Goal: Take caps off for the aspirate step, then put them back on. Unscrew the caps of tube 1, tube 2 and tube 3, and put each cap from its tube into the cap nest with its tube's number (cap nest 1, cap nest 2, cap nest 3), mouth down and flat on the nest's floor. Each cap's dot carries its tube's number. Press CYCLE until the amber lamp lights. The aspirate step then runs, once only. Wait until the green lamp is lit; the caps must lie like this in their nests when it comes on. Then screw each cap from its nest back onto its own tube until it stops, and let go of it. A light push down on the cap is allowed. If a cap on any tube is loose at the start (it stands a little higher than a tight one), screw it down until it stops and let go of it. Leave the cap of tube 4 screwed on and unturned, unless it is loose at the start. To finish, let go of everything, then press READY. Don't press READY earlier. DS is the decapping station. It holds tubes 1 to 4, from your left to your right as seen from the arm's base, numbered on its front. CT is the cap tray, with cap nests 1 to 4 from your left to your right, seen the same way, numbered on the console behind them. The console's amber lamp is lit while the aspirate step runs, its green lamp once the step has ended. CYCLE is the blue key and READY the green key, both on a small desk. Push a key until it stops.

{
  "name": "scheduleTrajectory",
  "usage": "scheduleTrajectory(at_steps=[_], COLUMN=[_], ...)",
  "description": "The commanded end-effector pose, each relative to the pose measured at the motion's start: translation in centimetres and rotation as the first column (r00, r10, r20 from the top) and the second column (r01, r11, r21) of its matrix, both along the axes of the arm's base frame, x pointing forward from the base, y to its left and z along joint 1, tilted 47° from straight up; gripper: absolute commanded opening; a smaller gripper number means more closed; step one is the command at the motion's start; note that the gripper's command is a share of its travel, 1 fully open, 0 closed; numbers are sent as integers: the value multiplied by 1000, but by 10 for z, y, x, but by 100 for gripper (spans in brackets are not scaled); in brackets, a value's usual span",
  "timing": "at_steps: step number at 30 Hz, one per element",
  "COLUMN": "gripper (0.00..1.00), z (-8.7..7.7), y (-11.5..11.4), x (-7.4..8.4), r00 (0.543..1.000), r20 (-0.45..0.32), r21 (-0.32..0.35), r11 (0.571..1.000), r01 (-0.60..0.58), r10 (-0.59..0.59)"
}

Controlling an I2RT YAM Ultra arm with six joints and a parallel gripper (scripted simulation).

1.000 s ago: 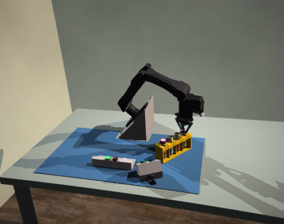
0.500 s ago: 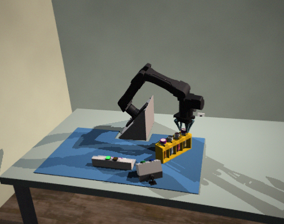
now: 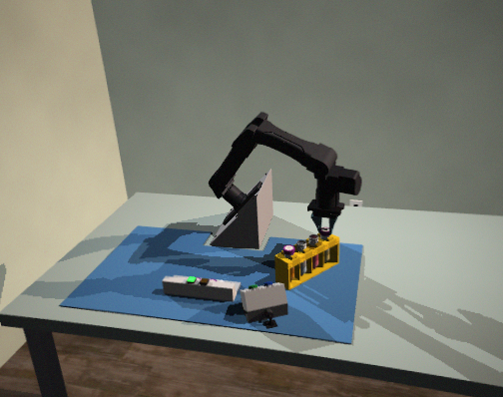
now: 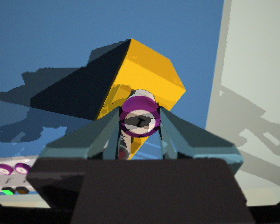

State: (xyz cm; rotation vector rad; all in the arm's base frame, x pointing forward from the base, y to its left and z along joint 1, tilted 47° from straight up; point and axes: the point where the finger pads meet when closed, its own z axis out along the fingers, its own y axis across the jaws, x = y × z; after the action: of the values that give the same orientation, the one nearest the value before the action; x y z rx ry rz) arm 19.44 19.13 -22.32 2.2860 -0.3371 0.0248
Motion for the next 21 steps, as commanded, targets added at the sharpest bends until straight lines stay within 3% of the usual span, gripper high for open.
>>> scheduleTrajectory(at_steps=[1,13,19,21], gripper=[0,0,0,0], z=[4,3,3,3], y=[7,7,7,7], x=[3,3,3,3], r00=[1000,1000,960,960], r20=[-4,-4,211,211], r21=[22,22,16,16], r11=[1000,1000,983,983], r01=[-17,-17,185,185], r10=[17,17,-184,-184])
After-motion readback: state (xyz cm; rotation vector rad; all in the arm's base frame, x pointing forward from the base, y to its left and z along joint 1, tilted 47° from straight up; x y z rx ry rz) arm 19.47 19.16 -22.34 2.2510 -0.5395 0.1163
